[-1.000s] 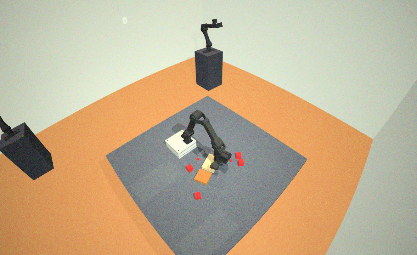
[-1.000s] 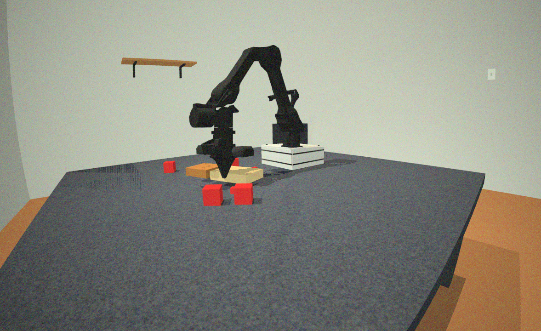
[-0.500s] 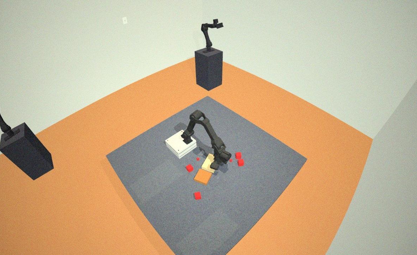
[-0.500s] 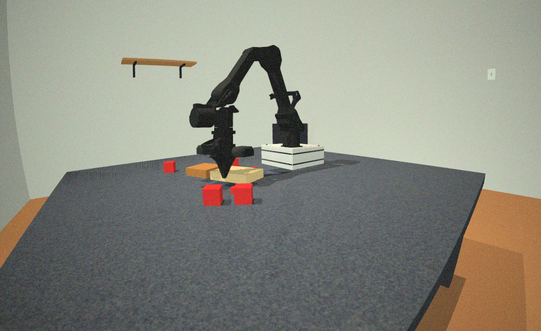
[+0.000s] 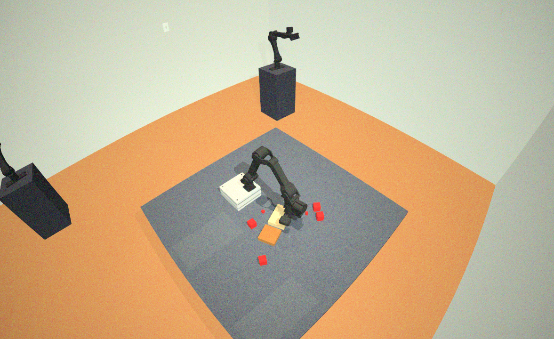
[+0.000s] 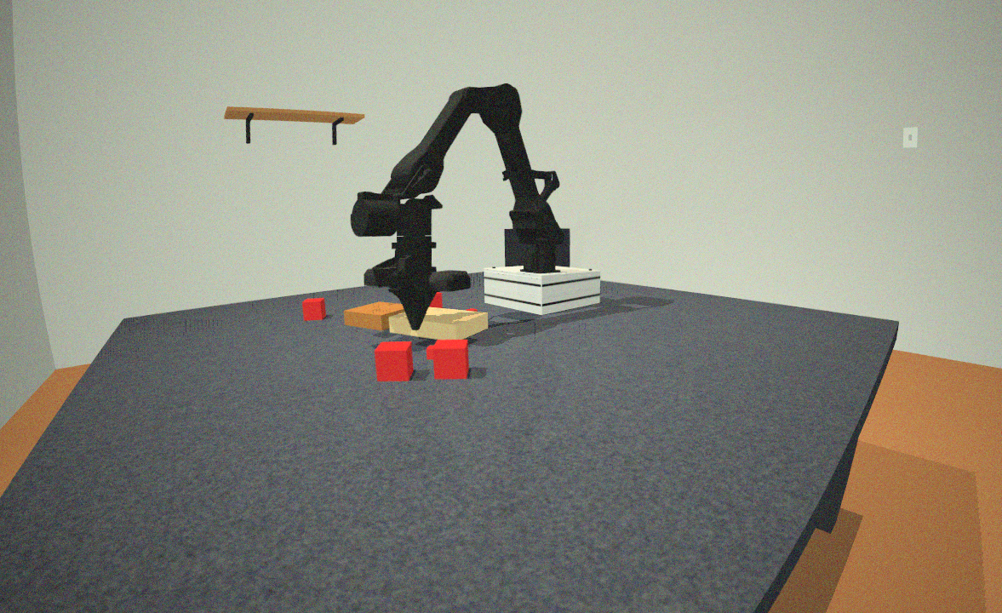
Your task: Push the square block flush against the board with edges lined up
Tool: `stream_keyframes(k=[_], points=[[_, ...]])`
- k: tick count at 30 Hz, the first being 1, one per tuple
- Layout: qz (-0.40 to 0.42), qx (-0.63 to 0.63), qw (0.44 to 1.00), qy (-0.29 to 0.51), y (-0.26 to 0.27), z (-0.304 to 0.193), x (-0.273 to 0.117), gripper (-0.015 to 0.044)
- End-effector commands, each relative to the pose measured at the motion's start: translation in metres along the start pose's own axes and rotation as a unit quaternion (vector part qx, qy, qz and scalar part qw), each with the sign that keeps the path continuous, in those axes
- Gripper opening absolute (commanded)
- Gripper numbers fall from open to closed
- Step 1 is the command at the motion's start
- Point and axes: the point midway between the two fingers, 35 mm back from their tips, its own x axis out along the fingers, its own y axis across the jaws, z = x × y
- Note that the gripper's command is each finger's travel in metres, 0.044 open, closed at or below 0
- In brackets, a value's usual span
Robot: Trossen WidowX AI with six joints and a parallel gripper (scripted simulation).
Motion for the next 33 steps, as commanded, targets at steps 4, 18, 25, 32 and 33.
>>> stream_keyframes(k=[4, 18, 25, 32, 33], points=[[0.002, 0.000, 1.000, 0.020, 0.001, -0.012, 0.006, 0.0000], [0.002, 0.000, 1.000, 0.019, 0.001, -0.001, 0.006, 0.0000], [0.002, 0.000, 1.000, 0.019, 0.000, 0.010, 0.006, 0.0000], [0.002, 0.000, 1.000, 0.018, 0.000, 0.022, 0.006, 0.0000], [0.002, 0.000, 1.000, 0.018, 0.000, 0.024, 0.006, 0.0000]])
